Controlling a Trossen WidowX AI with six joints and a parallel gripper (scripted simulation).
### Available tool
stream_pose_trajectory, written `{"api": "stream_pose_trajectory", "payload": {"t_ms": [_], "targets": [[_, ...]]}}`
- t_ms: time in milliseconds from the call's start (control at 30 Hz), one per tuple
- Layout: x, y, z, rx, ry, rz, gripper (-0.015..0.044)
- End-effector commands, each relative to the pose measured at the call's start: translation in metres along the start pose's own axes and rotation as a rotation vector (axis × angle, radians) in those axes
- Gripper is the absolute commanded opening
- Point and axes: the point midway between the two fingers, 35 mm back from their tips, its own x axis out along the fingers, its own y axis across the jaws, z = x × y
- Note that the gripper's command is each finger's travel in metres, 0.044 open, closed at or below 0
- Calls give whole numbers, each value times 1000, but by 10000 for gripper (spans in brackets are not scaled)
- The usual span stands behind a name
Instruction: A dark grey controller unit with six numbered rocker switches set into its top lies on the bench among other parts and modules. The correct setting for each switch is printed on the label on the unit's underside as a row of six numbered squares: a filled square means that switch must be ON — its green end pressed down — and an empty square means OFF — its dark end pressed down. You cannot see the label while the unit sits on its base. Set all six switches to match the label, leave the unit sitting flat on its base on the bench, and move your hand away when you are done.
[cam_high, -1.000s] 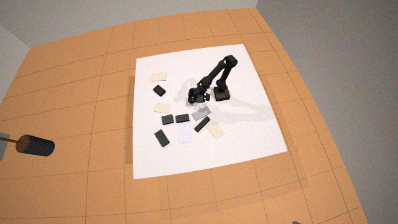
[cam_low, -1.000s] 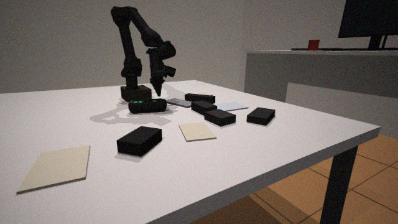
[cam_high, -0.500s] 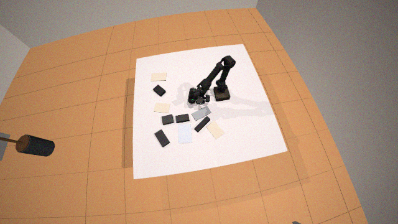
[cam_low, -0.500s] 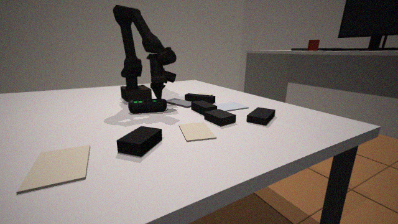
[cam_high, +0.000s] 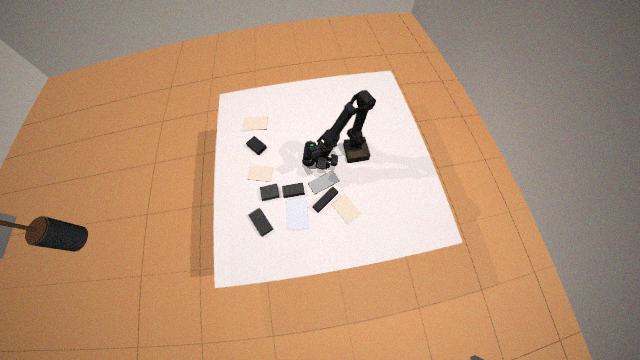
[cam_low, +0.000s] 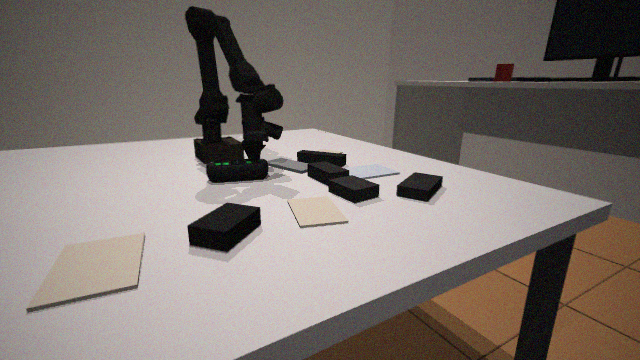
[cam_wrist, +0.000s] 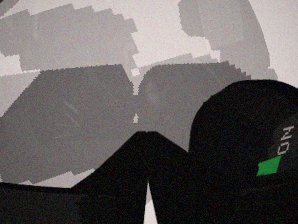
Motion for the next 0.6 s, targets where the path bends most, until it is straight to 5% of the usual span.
{"api": "stream_pose_trajectory", "payload": {"t_ms": [0, 567], "targets": [[2, 2, -2, 2, 6, 2, 0], [4, -4, -2, 2, 6, 2, 0]]}}
